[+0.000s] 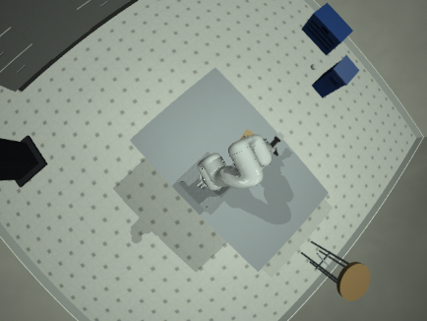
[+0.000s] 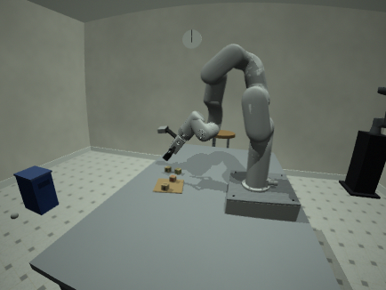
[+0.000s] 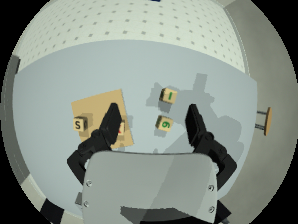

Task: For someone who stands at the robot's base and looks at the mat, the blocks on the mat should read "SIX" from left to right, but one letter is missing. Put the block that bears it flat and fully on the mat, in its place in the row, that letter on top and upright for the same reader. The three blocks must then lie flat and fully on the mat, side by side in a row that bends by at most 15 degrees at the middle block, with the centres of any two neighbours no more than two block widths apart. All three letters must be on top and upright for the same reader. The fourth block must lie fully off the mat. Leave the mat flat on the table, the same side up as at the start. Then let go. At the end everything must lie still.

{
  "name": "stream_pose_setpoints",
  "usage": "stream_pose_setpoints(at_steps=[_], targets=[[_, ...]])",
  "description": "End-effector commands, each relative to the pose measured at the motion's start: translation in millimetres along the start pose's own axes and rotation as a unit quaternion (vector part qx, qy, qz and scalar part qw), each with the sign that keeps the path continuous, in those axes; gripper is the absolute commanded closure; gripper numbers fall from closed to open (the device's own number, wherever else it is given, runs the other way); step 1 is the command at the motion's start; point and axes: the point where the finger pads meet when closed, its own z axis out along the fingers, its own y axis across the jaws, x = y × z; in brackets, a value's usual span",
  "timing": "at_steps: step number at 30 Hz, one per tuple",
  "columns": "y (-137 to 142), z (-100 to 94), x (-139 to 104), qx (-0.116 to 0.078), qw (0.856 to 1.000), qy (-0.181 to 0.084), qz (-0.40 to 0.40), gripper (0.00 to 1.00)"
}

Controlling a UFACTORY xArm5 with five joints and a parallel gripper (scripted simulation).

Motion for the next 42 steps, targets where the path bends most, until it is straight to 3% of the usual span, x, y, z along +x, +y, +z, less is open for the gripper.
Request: stream_pose_setpoints(at_steps=[1, 9, 17, 42], targets=[[4, -3.6, -9, -0.018, 0.999, 0.031, -0.009, 0.0], [9, -15.5, -22, -0.042, 0.997, 0.066, -0.022, 0.0], [11, -21.4, -26, -0.051, 0.995, 0.079, -0.028, 0.0], [12, -22.7, -27, -0.053, 0.995, 0.081, -0.029, 0.0]])
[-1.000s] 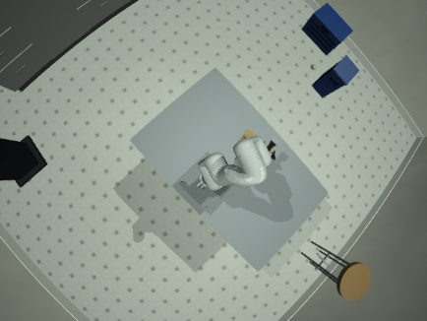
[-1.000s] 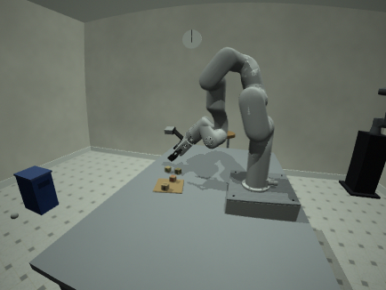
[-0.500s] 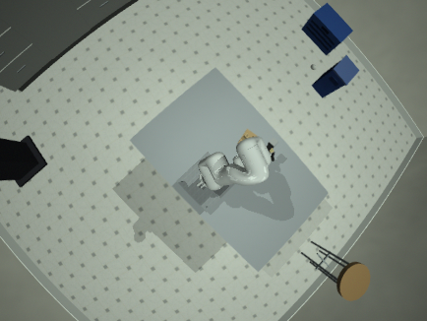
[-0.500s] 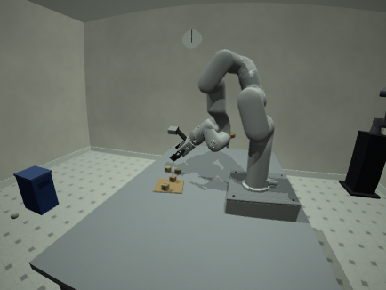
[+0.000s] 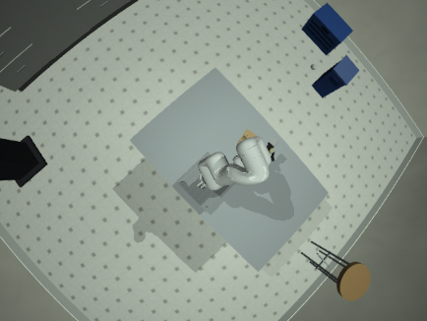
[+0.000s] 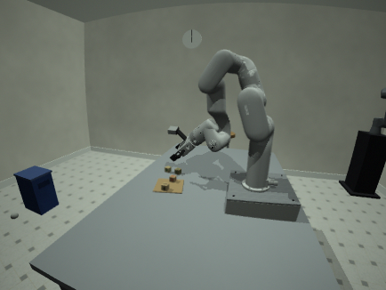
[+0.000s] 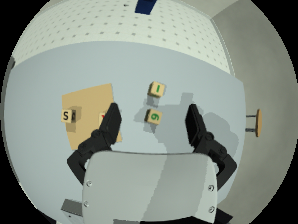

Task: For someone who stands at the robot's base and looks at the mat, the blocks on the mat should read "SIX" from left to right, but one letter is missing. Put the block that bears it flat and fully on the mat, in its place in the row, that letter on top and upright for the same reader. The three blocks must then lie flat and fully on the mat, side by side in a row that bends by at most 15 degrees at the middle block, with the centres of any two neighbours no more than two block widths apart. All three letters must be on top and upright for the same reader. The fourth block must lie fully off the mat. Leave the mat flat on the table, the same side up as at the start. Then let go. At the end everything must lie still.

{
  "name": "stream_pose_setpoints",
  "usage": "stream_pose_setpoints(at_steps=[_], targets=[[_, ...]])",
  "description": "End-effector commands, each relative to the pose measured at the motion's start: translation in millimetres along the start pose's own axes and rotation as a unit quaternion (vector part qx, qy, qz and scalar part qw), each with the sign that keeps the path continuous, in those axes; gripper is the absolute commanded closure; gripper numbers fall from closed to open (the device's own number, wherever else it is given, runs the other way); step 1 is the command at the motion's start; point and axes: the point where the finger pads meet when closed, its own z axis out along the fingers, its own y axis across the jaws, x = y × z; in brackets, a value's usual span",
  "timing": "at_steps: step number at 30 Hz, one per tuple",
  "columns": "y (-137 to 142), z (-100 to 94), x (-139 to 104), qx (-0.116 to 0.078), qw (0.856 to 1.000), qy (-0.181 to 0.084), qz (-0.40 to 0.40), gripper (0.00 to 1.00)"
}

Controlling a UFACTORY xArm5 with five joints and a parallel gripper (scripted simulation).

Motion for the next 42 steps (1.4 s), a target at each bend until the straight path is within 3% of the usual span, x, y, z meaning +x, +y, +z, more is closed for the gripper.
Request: stream_pose_setpoints(at_steps=[1, 28, 30, 33, 35, 42], targets=[[0, -0.1, 1, -0.001, 1.0, 0.001, 0.0, 0.0], [1, 0.8, 1, -0.001, 1.0, 0.001, 0.0, 0.0], [2, 15.8, 5, -0.001, 1.0, 0.001, 0.0, 0.0], [6, 59.7, 13, 0.0, 1.0, 0.001, 0.0, 0.0], [6, 69.8, 14, 0.0, 1.0, 0.001, 0.0, 0.0], [7, 75.6, 14, 0.0, 1.0, 0.001, 0.0, 0.0]])
